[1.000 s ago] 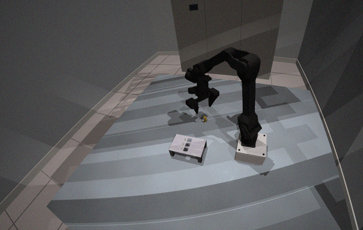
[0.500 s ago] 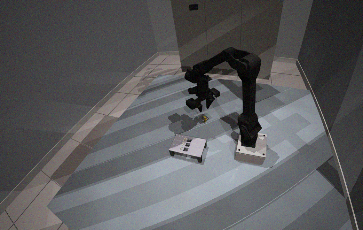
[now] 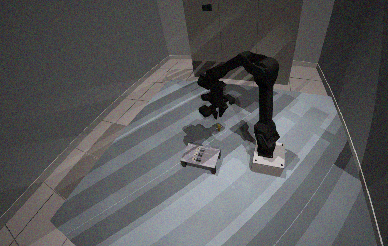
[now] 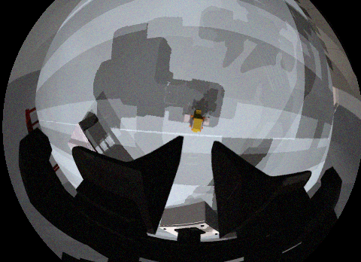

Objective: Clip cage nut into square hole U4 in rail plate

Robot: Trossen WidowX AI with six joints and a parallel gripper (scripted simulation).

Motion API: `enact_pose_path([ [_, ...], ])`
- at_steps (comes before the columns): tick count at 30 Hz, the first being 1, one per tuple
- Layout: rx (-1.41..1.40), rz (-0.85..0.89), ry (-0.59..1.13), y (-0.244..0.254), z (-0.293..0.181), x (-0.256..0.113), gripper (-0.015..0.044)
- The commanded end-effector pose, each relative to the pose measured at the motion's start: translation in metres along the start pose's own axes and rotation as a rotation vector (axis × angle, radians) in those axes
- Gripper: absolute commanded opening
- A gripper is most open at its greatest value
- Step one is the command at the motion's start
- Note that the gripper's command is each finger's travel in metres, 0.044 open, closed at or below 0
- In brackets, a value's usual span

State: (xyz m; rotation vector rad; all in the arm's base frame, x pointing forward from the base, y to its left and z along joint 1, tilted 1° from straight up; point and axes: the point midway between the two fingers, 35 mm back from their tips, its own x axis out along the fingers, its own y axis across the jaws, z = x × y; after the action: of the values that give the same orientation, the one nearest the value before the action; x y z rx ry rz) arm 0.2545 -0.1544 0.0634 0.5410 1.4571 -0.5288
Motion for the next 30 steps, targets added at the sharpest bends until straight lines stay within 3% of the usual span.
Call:
enact_pose_path([
  [1, 0.005, -0.005, 0.004, -0.001, 0.0, 0.021, 0.012],
  [30, 0.005, -0.005, 0.005, -0.001, -0.001, 0.055, 0.012],
])
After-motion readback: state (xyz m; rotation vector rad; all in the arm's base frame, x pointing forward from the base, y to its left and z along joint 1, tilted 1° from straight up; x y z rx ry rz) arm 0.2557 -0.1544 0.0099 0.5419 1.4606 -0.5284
